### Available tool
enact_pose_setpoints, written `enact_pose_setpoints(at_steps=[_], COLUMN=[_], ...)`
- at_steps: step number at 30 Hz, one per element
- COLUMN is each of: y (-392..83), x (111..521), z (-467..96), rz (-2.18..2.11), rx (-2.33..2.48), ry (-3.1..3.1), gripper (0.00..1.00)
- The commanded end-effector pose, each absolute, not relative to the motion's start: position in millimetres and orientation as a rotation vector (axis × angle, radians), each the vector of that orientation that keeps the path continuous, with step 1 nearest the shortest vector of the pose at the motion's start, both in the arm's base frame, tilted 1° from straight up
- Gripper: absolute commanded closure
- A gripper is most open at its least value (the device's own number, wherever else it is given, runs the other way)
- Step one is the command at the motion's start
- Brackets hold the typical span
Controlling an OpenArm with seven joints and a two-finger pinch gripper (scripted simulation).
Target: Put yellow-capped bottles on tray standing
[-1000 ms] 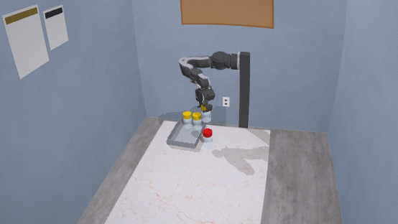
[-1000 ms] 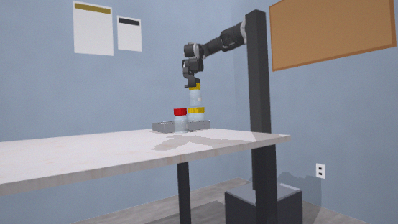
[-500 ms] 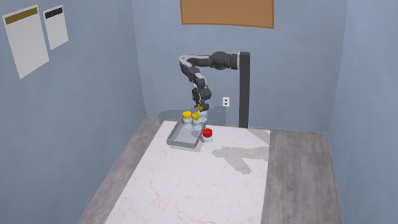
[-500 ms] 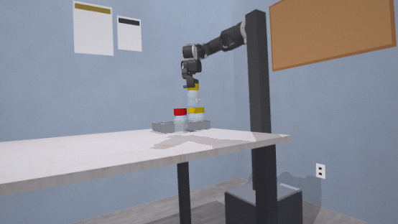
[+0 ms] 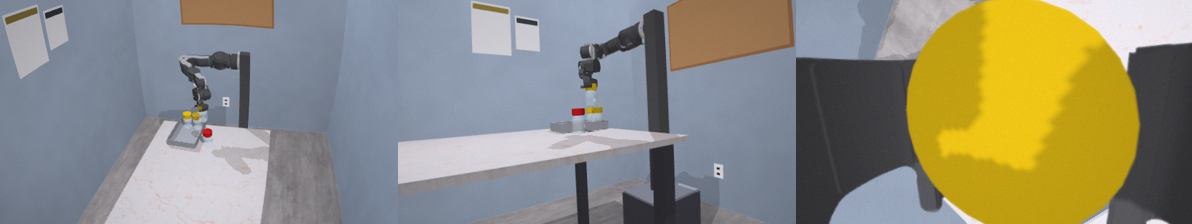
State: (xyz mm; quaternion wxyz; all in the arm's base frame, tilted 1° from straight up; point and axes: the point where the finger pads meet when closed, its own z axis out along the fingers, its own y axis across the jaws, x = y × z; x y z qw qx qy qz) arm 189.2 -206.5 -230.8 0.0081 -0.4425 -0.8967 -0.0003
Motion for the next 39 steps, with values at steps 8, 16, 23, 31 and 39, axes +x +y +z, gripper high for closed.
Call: enact_pose_setpoints(at_steps=[8, 16, 23, 31, 39], y=[-206.2, -206.1, -206.0, -205.9, -205.8], x=[190.1, 190.2, 190.3, 190.3, 190.4], z=[-229.7, -229.7, -229.7, -229.6, -229.6], rz=[-0.006, -0.007, -0.008, -0.01, -0.011], rx=[-1.584, -1.775, -1.897, -2.052, -2.186], ry=[-2.697, -2.575, -2.486, -2.358, -2.234], gripper=[1.0, 1.0, 1.0, 1.0, 1.0])
